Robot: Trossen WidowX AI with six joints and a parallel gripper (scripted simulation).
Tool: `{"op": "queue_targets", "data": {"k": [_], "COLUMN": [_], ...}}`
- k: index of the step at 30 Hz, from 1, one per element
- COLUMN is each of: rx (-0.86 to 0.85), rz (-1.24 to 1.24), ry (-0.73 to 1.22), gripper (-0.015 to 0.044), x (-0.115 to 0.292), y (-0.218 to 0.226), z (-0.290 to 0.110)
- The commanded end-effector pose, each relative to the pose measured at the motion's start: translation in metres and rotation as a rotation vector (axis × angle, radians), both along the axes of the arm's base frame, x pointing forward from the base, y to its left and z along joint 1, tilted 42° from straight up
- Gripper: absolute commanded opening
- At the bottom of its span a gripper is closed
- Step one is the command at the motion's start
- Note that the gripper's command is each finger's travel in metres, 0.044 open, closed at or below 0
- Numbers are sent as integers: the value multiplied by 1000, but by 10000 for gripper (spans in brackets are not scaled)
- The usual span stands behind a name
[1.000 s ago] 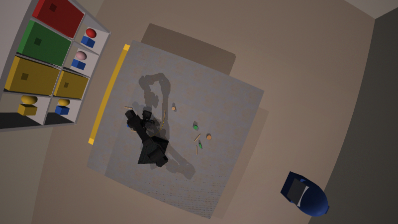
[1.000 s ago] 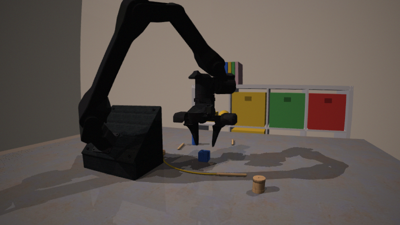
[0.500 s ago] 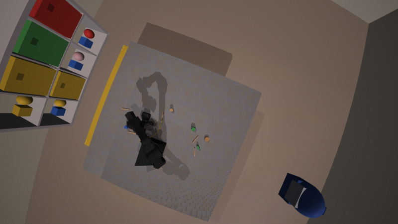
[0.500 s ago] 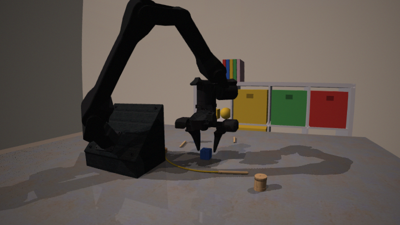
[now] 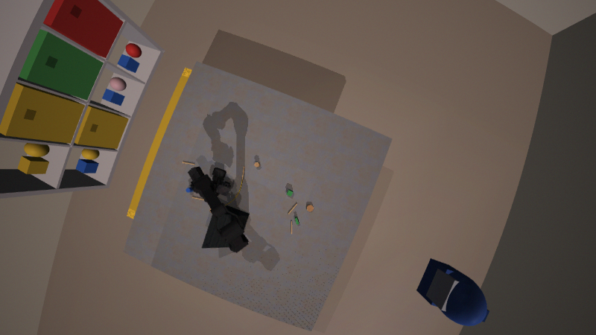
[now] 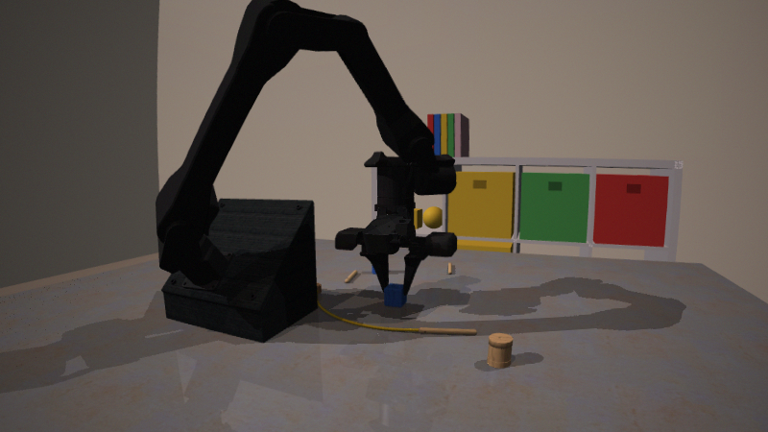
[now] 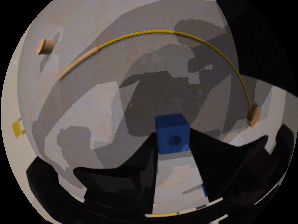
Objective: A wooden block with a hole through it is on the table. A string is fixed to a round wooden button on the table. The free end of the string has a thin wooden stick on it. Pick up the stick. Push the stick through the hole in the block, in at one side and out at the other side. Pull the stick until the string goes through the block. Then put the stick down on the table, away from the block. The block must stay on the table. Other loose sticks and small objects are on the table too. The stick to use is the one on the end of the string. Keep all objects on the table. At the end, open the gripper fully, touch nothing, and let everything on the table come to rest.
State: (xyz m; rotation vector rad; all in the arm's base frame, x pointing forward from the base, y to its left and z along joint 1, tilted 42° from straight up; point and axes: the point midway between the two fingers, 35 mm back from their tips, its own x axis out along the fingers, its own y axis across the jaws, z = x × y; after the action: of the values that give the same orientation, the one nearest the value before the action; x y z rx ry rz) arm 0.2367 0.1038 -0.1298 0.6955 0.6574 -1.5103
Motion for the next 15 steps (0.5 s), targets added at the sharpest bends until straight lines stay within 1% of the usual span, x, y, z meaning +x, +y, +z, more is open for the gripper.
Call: {"op": "queue_targets", "data": {"k": [1, 4, 5, 15], "rx": [0, 0, 0, 0], "rz": [0, 0, 0, 0], "ry": [-1, -1, -1, 0], "gripper": [39, 19, 0, 0], "x": [0, 0, 0, 0], "y": [0, 0, 0, 3], "z": [0, 0, 0, 3]}}
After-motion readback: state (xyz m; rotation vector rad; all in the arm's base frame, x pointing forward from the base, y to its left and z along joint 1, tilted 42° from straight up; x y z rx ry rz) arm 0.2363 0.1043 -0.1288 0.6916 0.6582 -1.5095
